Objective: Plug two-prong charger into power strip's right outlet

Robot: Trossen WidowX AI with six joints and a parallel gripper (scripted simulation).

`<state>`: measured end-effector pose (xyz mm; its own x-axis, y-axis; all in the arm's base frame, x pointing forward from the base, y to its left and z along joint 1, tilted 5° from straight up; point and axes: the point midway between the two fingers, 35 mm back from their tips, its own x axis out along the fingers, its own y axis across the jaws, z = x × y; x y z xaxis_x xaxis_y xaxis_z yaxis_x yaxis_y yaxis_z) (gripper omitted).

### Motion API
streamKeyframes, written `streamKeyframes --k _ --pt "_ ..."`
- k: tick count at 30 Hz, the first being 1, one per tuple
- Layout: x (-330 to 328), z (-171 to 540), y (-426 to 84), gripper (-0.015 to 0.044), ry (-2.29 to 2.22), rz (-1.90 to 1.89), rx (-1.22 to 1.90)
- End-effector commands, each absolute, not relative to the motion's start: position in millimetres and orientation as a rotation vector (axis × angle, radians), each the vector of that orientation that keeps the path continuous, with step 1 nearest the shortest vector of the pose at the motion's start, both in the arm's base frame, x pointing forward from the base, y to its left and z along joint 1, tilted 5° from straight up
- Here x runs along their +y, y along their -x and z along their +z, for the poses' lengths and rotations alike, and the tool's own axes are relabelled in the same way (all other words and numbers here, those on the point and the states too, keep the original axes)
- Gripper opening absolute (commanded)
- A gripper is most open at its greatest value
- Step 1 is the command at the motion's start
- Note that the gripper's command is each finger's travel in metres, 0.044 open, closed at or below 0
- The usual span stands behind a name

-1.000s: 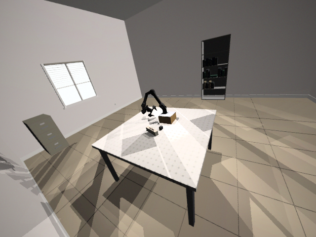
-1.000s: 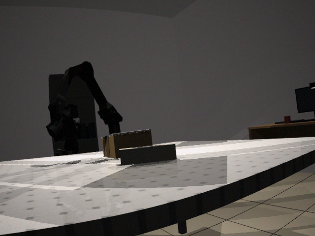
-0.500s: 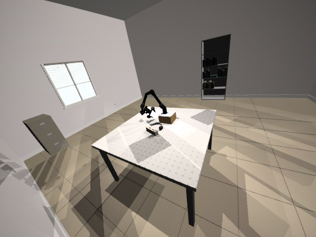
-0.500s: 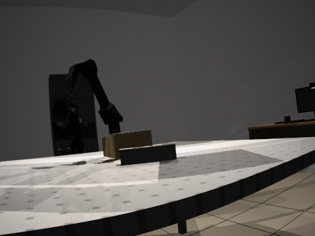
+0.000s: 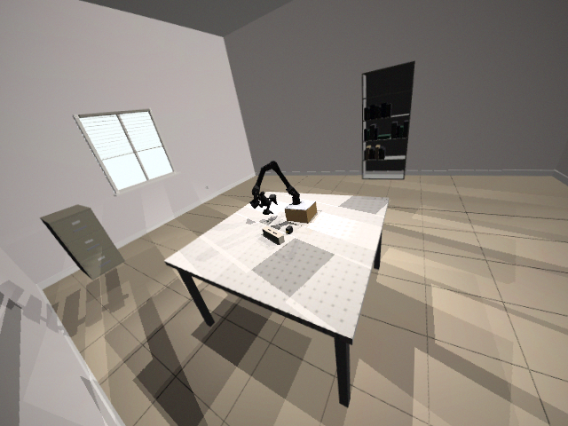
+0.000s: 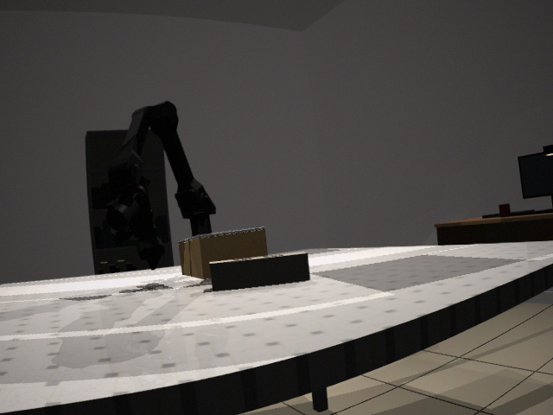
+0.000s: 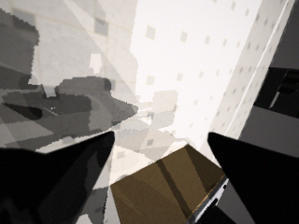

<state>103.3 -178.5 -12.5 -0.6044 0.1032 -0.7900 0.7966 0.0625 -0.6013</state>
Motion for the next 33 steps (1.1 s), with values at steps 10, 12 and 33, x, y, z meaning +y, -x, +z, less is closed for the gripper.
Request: streamKeyframes --k 10,12,33 --pt "-157 -15 -143 0.0440 -0.754 -1.349 1.800" --pt "-153 -16 -149 0.0440 -0.732 -1.314 1.800" --pt "-107 -17 -193 0.0440 -0.466 -0.967 1.820"
